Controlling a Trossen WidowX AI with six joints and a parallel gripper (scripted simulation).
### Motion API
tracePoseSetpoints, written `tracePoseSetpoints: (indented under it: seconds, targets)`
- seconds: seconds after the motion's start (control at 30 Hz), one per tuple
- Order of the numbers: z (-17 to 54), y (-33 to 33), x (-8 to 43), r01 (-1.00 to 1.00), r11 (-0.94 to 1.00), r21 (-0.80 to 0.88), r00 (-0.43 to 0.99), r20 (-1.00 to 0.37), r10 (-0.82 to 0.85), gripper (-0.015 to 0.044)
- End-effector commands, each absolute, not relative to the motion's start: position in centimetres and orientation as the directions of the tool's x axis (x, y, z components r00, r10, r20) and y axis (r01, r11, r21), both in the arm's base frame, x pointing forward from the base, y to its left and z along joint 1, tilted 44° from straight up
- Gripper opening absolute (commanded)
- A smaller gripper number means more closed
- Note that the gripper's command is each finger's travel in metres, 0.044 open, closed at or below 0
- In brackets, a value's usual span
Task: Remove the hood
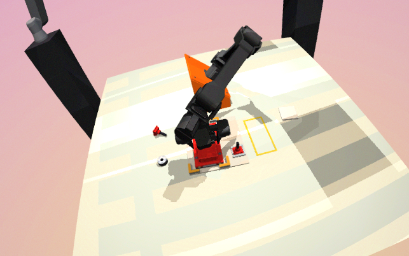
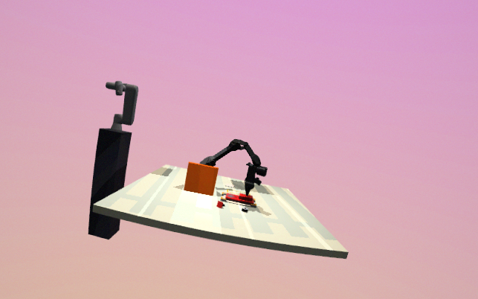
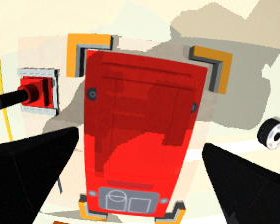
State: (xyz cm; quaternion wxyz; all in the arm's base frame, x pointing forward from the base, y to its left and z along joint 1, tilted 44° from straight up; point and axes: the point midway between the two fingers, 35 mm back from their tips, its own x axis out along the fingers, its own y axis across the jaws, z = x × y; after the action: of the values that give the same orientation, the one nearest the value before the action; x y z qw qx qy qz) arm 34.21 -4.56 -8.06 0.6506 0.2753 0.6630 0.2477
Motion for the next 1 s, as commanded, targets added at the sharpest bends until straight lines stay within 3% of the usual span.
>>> tracePoseSetpoints:
  seconds: [0.0,0.97]
  targets:
    - [-8.3,-4.2,34.1,0.048,0.721,0.692,-0.002,-0.721,0.692,0.0440]
    - [-9.3,-3.2,34.1,0.048,0.720,0.692,-0.002,-0.721,0.693,0.0440]
